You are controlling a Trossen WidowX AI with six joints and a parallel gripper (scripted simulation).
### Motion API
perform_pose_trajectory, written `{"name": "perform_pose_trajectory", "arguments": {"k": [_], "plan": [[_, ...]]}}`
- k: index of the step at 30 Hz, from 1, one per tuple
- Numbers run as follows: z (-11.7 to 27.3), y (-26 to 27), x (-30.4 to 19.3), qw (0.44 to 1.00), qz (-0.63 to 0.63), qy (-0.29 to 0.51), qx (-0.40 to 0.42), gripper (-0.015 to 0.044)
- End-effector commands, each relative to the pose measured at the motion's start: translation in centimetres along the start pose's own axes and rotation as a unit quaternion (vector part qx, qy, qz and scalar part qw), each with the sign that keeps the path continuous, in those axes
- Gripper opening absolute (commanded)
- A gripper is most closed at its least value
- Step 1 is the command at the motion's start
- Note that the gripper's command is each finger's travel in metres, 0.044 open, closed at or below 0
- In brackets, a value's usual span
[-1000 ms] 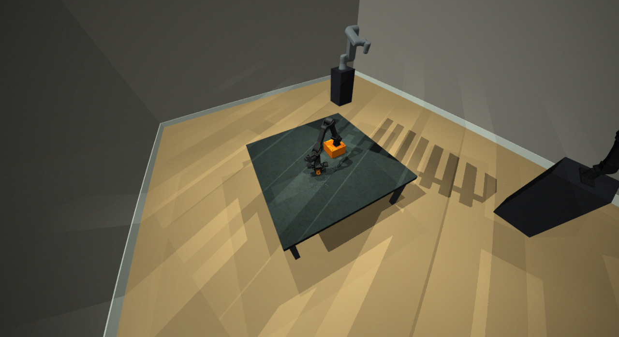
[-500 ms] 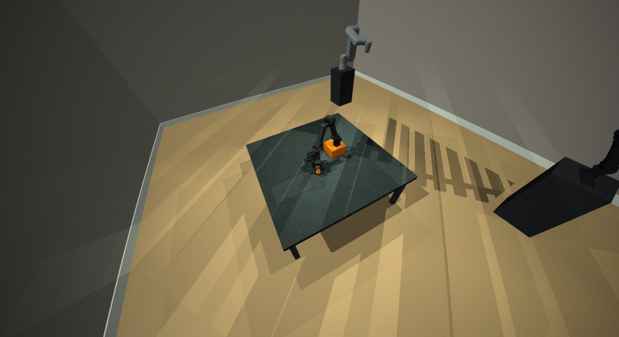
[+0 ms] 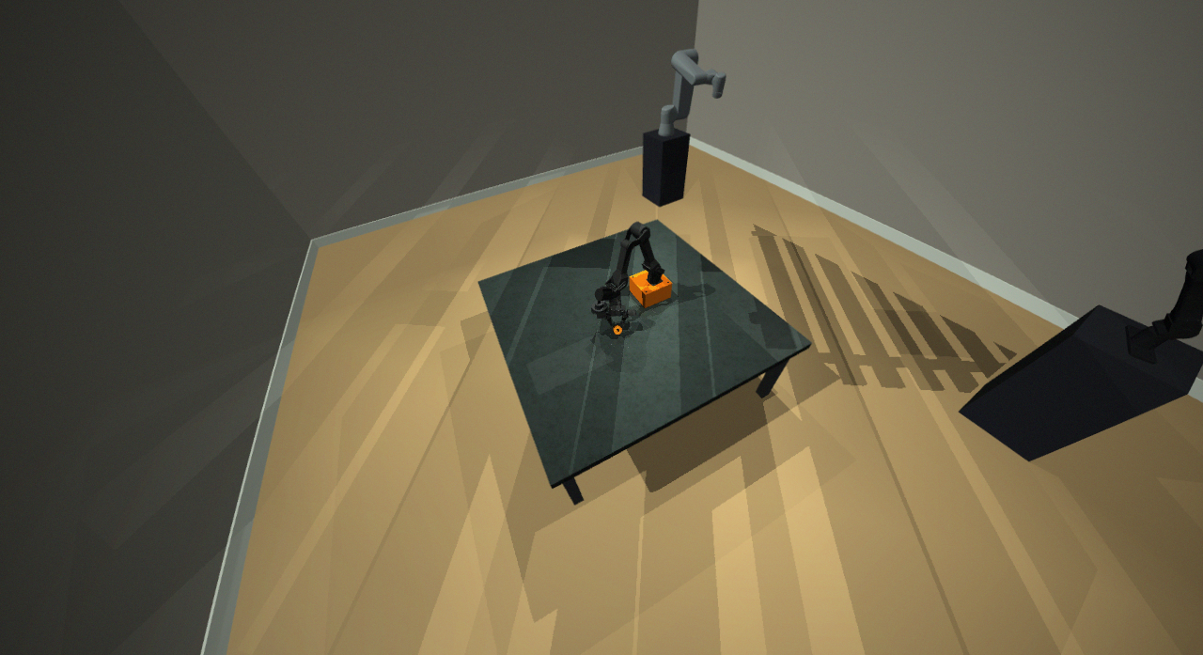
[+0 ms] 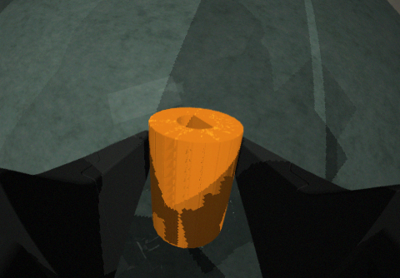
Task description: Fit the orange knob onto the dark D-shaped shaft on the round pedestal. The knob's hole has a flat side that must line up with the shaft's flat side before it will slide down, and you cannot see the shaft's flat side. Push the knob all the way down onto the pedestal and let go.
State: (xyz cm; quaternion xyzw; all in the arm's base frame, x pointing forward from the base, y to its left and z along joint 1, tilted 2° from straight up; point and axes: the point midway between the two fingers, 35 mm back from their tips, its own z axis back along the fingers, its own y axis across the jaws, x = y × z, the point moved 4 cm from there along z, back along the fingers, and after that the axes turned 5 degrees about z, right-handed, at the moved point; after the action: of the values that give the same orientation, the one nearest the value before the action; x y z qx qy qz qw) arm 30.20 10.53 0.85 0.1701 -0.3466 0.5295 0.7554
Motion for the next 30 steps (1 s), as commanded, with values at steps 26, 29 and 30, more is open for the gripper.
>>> {"name": "perform_pose_trajectory", "arguments": {"k": [26,29,30], "plan": [[1.1,0.8,-4.6,0.973,0.000,-0.228,-0.018,0.0179],[1.2,0.8,-5.1,0.968,-0.001,-0.249,-0.020,0.0179],[1.1,0.9,-5.2,0.967,-0.001,-0.256,-0.021,0.0179]]}}
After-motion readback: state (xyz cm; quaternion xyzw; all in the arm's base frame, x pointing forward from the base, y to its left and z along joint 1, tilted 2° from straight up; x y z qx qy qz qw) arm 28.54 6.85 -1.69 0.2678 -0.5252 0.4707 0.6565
